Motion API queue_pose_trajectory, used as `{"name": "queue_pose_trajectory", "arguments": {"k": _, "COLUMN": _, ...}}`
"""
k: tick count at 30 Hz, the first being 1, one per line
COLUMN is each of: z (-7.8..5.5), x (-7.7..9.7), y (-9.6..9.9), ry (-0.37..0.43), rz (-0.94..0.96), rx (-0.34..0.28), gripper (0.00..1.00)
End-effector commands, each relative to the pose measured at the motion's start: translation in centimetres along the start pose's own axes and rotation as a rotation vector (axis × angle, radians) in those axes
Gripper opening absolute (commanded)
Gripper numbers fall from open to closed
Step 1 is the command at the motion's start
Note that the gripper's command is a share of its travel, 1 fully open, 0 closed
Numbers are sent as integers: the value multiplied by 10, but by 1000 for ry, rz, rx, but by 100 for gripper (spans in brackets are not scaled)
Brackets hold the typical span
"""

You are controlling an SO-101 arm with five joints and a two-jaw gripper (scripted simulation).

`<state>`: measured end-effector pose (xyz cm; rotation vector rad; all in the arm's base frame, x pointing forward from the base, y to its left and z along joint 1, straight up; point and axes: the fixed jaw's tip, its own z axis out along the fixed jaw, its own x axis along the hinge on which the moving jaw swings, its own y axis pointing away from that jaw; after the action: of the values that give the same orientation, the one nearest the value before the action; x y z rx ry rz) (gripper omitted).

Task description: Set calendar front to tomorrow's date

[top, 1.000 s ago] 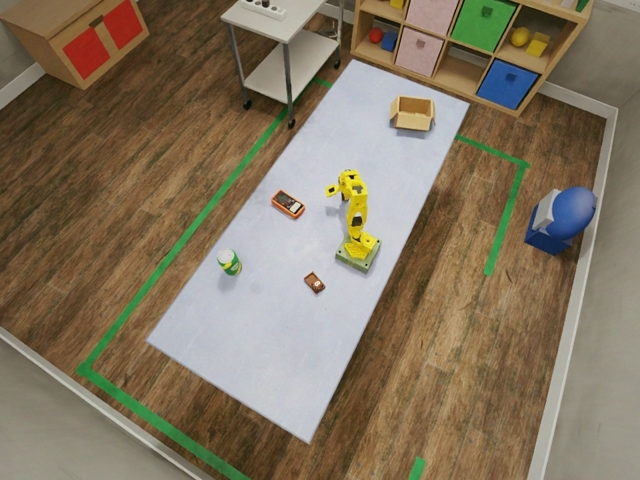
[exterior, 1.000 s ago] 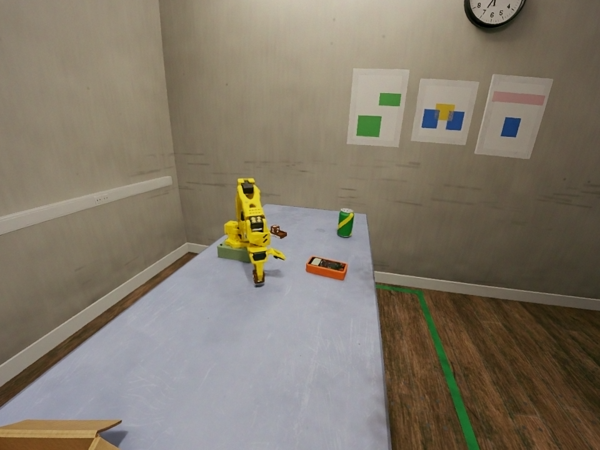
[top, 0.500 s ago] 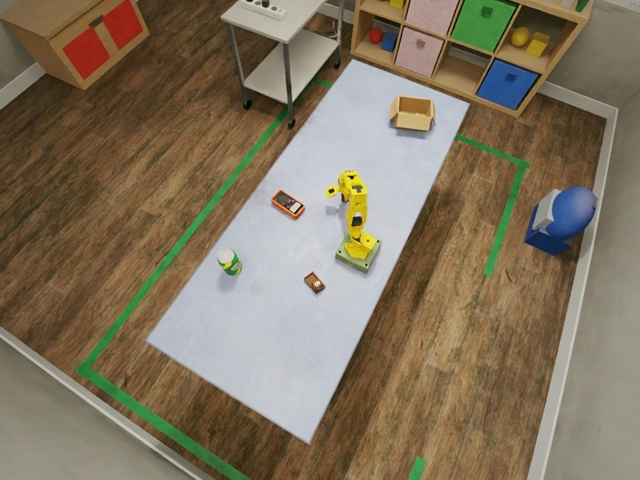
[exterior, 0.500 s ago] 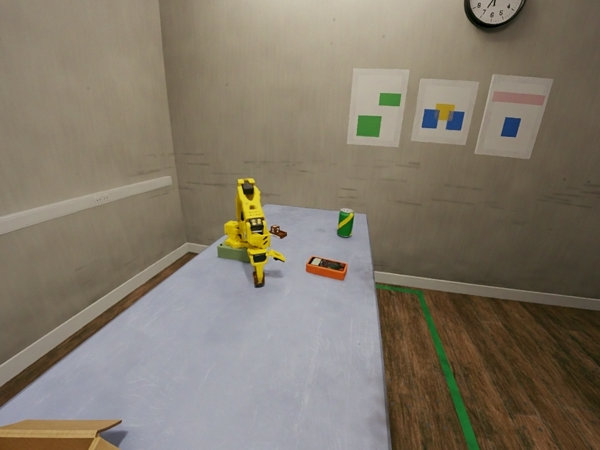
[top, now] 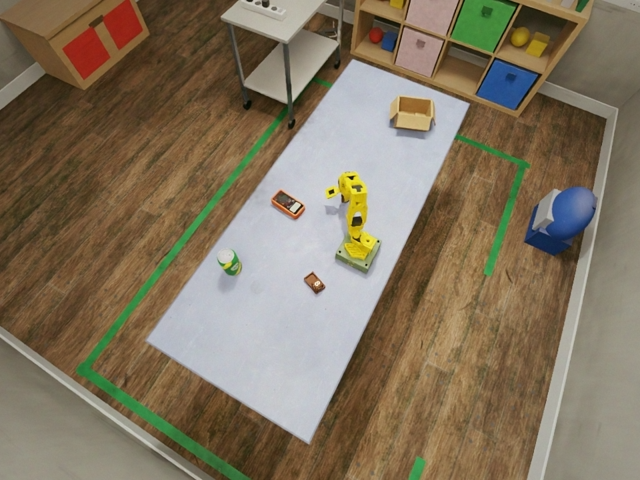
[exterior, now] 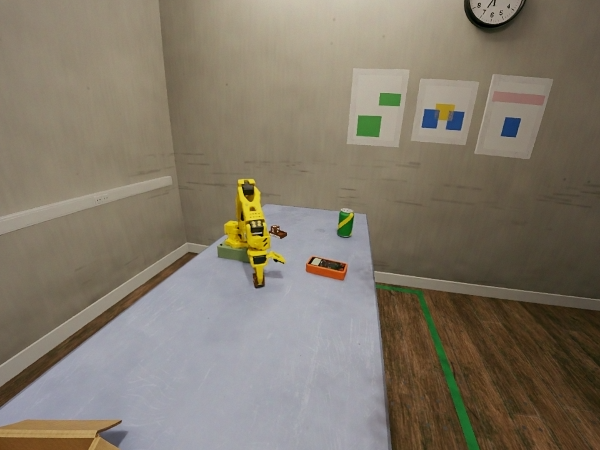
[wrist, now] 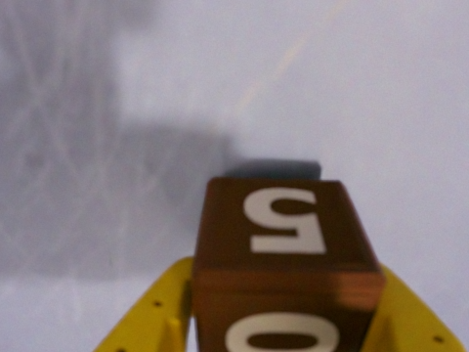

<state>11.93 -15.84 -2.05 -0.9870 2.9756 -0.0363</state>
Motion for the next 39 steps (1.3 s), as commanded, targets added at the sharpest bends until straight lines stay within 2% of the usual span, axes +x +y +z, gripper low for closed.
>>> {"name": "queue_pose_trajectory", "arguments": {"k": 1, "z": 4, "x": 2, "y": 4, "ry": -1, "rz": 1, "rx": -18, "gripper": 0}}
{"name": "queue_pose_trajectory", "arguments": {"k": 22, "z": 9, "x": 2, "y": 4, "ry": -1, "rz": 1, "rx": -18, "gripper": 0}}
{"name": "queue_pose_trajectory", "arguments": {"k": 32, "z": 9, "x": 2, "y": 4, "ry": -1, "rz": 1, "rx": -18, "gripper": 16}}
{"name": "queue_pose_trajectory", "arguments": {"k": 39, "z": 9, "x": 2, "y": 4, "ry": -1, "rz": 1, "rx": -18, "gripper": 17}}
